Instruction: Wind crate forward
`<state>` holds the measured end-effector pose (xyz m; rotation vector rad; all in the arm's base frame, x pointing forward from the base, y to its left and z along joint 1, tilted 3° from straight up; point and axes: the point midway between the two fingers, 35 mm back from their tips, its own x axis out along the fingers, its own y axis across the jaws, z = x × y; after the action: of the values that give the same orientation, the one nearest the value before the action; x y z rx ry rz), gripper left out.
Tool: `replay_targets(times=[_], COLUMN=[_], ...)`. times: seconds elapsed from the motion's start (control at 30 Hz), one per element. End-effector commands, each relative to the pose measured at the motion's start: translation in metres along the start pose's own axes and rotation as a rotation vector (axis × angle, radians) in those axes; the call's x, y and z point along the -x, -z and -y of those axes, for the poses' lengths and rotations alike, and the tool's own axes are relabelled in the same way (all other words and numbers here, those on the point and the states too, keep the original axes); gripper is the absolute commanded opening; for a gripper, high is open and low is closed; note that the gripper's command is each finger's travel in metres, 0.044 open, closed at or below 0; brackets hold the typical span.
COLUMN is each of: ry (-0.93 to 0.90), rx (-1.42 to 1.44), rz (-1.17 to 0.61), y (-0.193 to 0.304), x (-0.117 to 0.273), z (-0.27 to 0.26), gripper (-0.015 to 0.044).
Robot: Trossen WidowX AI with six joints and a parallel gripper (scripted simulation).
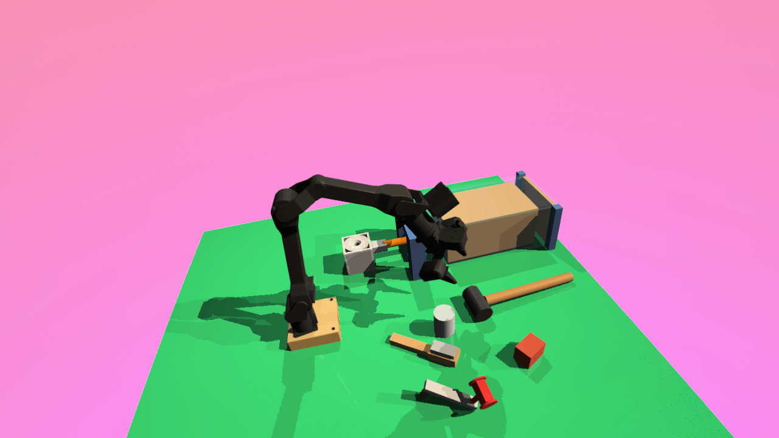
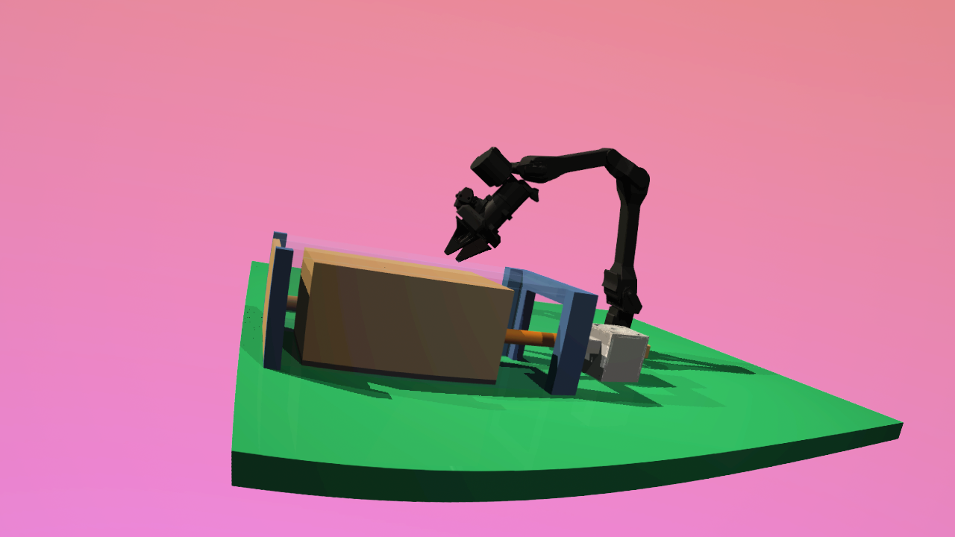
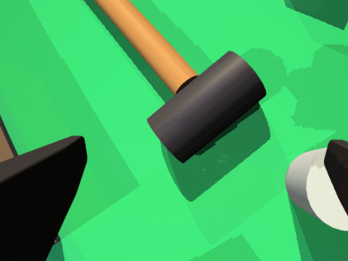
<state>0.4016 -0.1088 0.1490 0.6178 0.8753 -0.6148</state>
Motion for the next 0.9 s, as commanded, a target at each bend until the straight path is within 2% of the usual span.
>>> replay_targets(times=[0.0, 0.23, 0.47, 0.87], ry=[0.117, 0.194, 0.146, 0.143], rx=[0.089, 0.190, 0.241, 0.242], rz=[-0.121, -0.345, -0.555, -0.560], y=[-0.022, -0.038, -0.031, -0.039], x=[-0.021, -0.035, -0.031, -0.035], z=[0.065, 0.169, 0.264, 0.268], gripper=[0.0440, 0.0440, 0.0440, 0.0440])
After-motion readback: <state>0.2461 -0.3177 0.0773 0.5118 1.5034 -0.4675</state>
